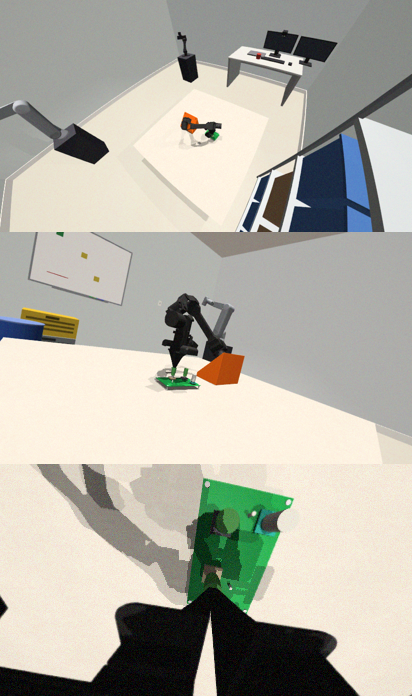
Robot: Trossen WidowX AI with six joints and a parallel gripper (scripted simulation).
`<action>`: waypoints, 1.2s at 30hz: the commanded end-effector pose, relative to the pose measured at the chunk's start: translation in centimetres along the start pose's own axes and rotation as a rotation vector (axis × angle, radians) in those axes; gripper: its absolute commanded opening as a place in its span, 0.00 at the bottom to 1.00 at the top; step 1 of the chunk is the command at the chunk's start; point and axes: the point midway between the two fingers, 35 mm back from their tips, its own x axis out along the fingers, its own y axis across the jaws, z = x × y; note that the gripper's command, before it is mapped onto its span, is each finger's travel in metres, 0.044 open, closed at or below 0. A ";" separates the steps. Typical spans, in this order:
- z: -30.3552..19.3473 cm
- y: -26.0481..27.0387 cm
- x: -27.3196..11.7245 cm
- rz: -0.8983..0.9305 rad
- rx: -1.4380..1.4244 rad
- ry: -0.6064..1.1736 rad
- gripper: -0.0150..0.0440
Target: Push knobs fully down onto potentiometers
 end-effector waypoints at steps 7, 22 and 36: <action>0.0 -0.1 -1.3 0.003 0.001 -0.007 0.25; 5.9 -0.8 -2.7 -0.007 -0.008 -0.008 0.88; 16.0 0.1 -3.1 0.002 -0.006 -0.014 1.00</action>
